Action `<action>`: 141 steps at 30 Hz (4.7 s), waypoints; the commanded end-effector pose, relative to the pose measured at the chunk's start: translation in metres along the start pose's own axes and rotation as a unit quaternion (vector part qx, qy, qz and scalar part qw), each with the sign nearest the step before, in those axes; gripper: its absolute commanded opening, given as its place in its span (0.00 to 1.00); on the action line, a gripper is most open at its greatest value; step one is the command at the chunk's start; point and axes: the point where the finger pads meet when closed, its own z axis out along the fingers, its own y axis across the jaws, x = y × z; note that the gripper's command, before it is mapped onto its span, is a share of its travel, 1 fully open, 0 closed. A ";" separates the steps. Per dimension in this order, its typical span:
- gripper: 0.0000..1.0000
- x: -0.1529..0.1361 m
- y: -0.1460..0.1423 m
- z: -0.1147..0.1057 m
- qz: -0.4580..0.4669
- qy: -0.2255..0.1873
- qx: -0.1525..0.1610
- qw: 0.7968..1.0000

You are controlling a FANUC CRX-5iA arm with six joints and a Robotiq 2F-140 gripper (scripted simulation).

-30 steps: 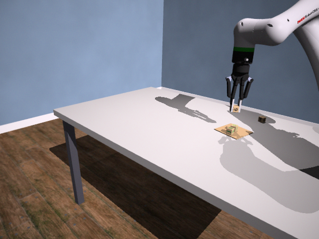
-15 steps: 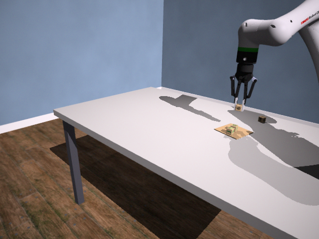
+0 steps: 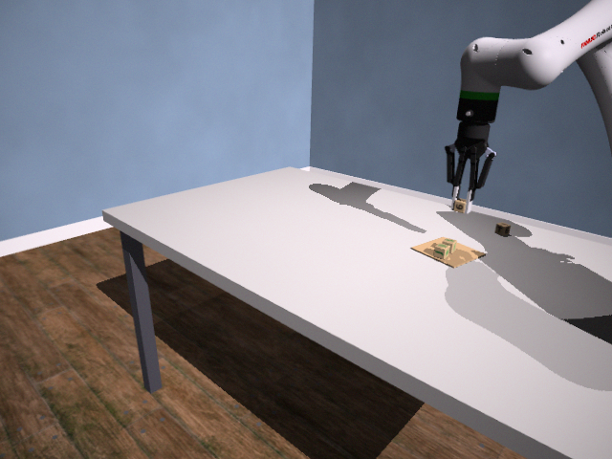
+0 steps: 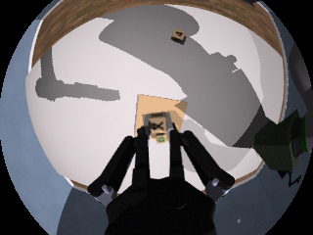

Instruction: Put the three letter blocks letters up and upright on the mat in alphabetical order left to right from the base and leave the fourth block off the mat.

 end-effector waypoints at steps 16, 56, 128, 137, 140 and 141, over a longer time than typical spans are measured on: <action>0.16 -0.001 0.000 0.025 0.000 -0.002 -0.002 1.000; 0.16 -0.002 0.001 0.097 0.000 -0.002 -0.002 1.000; 0.28 -0.002 0.001 0.100 0.000 -0.002 -0.002 1.000; 0.28 -0.002 0.001 0.099 0.000 -0.002 -0.002 1.000; 0.28 -0.002 0.001 0.095 0.000 -0.002 -0.002 1.000; 0.28 -0.002 0.001 0.092 0.000 -0.002 -0.002 1.000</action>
